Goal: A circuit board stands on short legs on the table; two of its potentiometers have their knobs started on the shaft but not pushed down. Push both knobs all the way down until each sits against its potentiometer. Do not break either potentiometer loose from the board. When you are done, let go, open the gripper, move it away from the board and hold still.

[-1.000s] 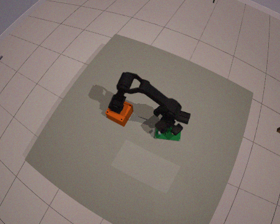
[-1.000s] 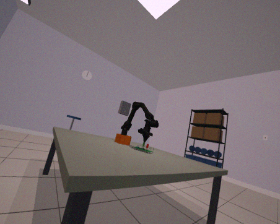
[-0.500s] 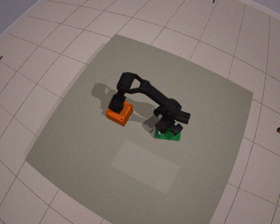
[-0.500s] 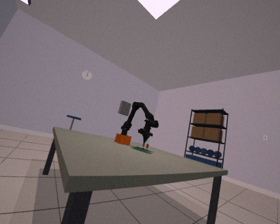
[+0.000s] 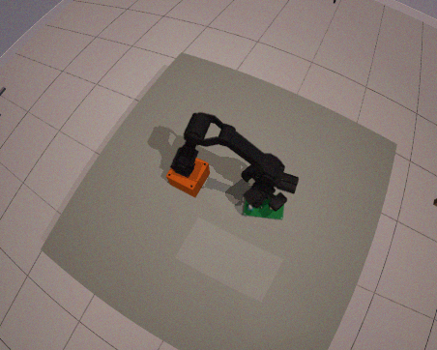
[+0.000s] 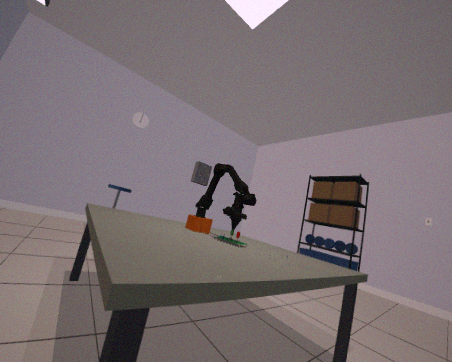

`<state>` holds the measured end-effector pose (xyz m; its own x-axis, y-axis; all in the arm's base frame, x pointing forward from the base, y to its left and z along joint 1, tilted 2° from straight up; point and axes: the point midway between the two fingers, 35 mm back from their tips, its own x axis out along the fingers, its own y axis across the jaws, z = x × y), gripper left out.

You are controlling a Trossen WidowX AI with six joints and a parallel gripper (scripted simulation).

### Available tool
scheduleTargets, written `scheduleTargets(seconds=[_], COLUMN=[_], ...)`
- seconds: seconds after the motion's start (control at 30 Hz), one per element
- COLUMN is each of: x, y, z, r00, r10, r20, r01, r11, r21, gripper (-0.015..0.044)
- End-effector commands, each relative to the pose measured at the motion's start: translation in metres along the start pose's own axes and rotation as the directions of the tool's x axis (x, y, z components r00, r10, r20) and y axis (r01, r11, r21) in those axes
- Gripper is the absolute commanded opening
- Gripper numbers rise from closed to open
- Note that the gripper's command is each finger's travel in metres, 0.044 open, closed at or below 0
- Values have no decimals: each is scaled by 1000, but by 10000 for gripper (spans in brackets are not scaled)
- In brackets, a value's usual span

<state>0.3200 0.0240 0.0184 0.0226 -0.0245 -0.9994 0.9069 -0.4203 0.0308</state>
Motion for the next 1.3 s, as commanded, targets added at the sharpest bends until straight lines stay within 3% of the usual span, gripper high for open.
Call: scheduleTargets(seconds=[0.0,1.27], x=[2,13], y=[1,1], z=[0,0], r00=[1000,1000], r10=[2,2], r20=[3,3], r01=[-2,-2], r11=[1000,1000], r21=[1,1], gripper=[0,0])
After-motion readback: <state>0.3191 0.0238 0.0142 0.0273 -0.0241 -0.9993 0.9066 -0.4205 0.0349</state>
